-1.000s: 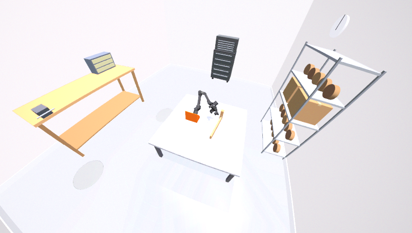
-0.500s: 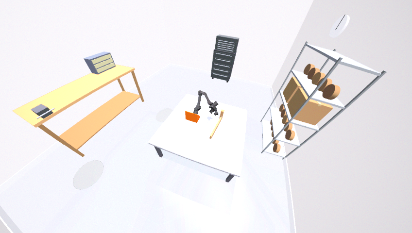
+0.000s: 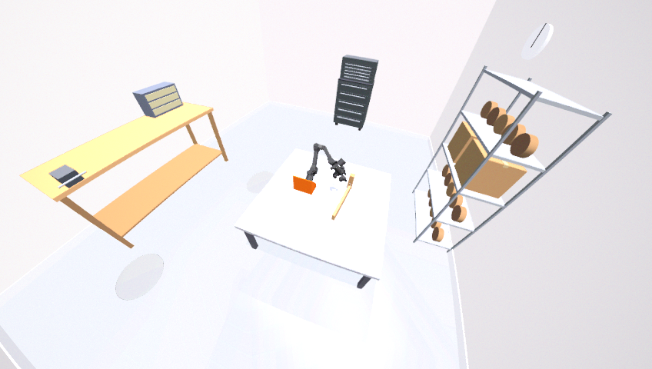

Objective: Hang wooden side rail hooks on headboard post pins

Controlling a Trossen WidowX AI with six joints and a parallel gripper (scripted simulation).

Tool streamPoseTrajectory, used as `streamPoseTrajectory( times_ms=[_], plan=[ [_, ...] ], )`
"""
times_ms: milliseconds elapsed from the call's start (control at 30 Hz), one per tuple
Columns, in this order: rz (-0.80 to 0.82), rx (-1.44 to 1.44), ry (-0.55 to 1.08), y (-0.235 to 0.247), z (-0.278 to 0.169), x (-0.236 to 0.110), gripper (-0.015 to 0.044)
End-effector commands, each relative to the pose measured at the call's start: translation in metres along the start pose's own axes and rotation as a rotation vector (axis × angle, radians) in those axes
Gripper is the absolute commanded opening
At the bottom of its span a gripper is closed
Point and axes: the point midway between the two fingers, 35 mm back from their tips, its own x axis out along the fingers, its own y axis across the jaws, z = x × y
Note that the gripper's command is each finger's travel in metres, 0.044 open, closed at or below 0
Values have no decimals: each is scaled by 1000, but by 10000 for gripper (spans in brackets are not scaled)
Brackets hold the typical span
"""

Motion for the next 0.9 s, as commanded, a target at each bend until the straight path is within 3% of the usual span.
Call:
streamPoseTrajectory(
  times_ms=[0, 867],
  plan=[
    [25, 149, 9, 8, -1, -2, 440],
    [186, 1907, -52, 26, -16, 9, 440]
  ],
)
